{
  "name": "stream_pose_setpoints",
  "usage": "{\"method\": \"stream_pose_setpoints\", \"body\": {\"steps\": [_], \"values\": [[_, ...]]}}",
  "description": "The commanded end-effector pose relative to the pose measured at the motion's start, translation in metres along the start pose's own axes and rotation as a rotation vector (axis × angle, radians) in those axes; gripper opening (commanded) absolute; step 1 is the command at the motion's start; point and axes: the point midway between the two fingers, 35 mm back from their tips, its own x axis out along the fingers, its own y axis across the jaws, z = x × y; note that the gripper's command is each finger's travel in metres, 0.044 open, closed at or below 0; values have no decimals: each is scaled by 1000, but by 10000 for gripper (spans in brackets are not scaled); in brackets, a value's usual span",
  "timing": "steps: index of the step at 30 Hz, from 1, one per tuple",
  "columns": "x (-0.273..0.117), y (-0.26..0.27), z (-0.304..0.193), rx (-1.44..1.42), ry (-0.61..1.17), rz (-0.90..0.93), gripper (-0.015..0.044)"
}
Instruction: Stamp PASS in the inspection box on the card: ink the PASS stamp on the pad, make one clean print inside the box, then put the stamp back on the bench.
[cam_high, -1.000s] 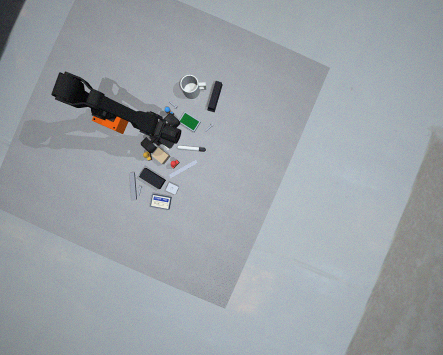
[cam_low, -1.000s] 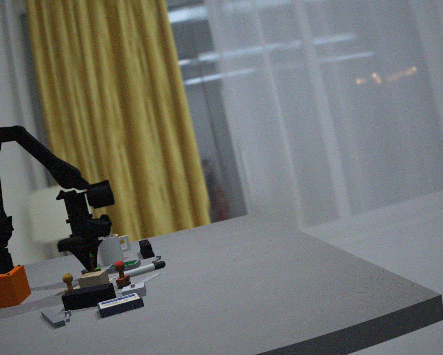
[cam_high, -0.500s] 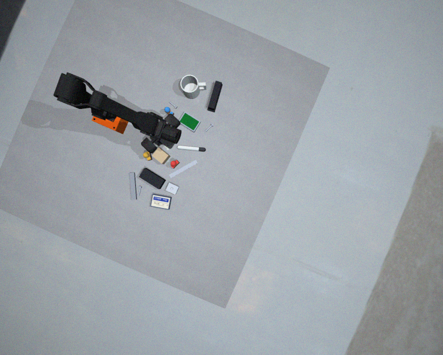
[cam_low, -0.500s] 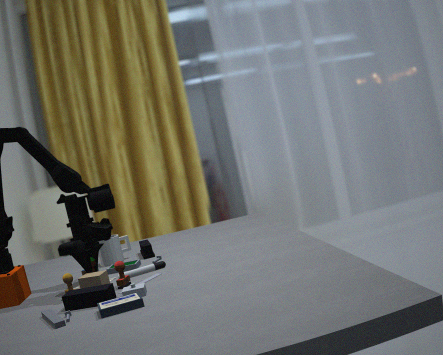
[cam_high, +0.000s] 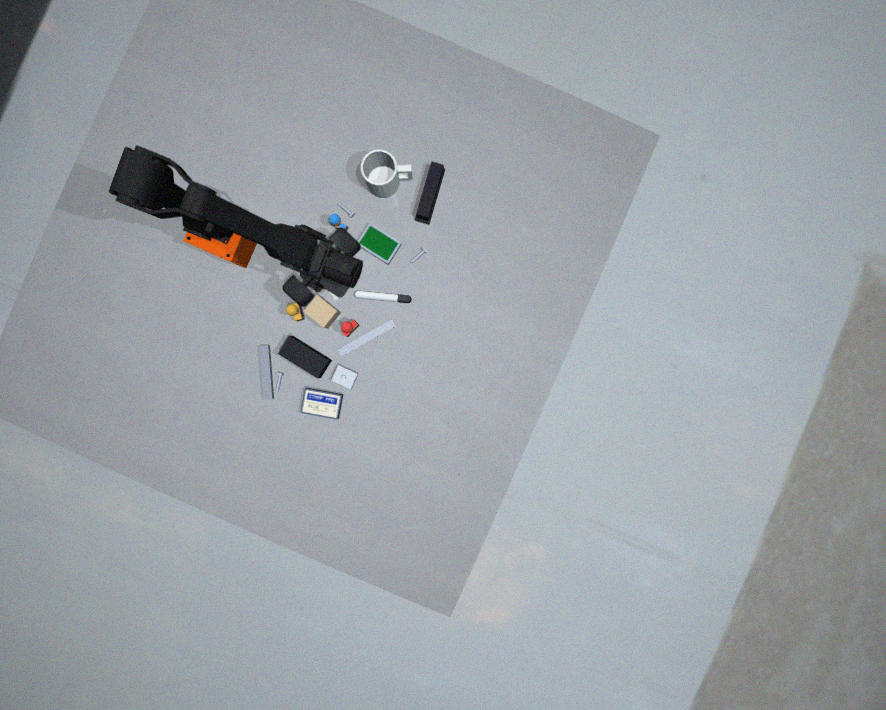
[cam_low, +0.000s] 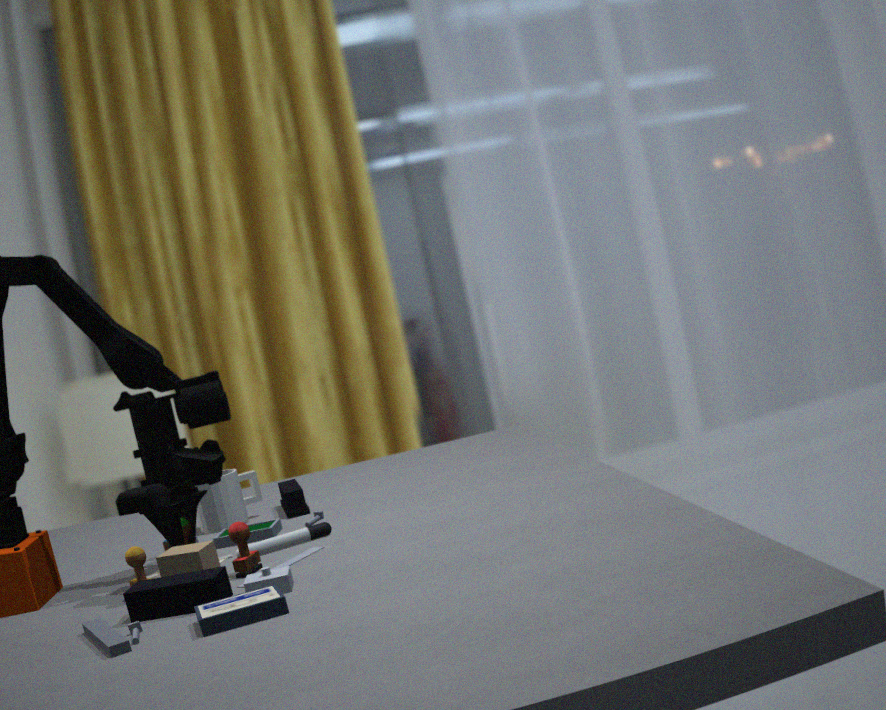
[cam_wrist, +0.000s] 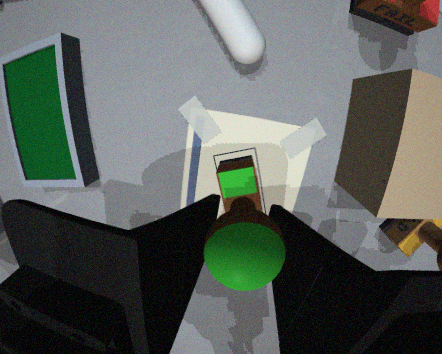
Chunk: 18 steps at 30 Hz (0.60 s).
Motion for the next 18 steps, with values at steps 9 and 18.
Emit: {"method": "stream_pose_setpoints", "body": {"steps": [9, 18], "values": [[3, 0, 0, -3, 0, 2, 0], [3, 0, 0, -3, 0, 2, 0]]}}
